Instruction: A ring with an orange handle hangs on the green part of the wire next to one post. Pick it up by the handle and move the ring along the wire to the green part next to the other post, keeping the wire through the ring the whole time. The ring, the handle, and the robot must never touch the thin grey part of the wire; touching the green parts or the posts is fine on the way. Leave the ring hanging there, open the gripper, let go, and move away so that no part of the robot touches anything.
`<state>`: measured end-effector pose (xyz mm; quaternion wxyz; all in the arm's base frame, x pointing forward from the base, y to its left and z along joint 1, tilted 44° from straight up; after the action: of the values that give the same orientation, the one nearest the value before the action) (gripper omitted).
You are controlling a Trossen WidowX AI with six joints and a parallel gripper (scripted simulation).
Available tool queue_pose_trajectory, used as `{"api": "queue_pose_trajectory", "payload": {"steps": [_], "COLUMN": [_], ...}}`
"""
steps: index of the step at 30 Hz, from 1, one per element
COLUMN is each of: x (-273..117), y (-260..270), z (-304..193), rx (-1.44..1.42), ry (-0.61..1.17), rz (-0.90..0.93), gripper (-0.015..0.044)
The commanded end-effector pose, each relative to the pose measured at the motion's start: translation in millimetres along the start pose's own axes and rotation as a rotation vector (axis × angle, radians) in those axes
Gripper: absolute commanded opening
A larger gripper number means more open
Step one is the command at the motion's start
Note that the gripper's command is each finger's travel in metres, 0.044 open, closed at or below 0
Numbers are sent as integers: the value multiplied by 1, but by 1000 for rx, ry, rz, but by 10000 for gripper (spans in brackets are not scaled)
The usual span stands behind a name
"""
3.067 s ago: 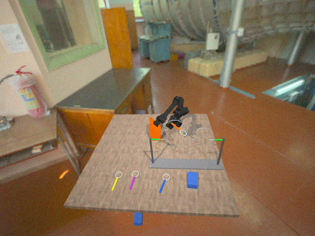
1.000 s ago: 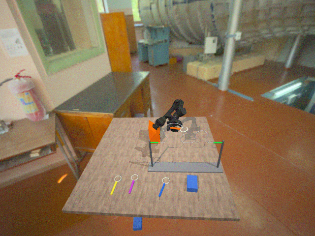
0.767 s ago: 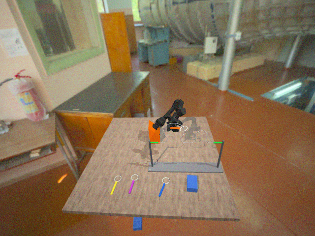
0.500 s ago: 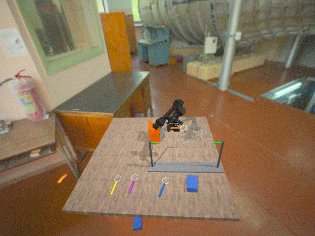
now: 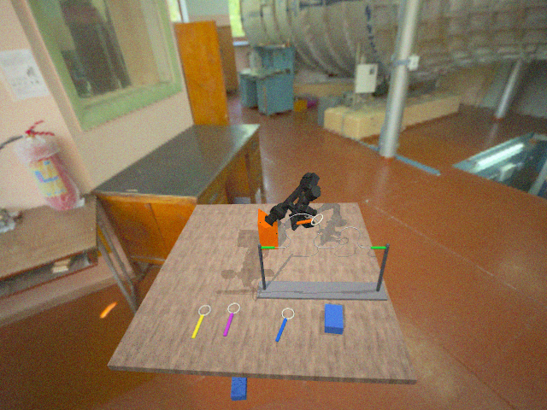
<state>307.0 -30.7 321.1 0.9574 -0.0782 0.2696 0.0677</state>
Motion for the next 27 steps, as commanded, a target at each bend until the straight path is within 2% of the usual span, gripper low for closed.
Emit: {"api": "queue_pose_trajectory", "payload": {"steps": [1, 27], "x": [1, 3], "y": [0, 0], "z": [-1, -4], "rx": [45, 327], "ry": [-2, -40], "rz": [22, 177], "gripper": [-150, -150]}}
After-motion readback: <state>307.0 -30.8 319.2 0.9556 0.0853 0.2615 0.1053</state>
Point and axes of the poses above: the point midway between the two fingers, 35 mm back from their tips, its own x axis out along the fingers, its own y axis across the jaws, z = x × y, the point moved 8 cm from there along -x, back along the fingers, and after that the axes turned 1 degree about -x, right-handed, at the moved point
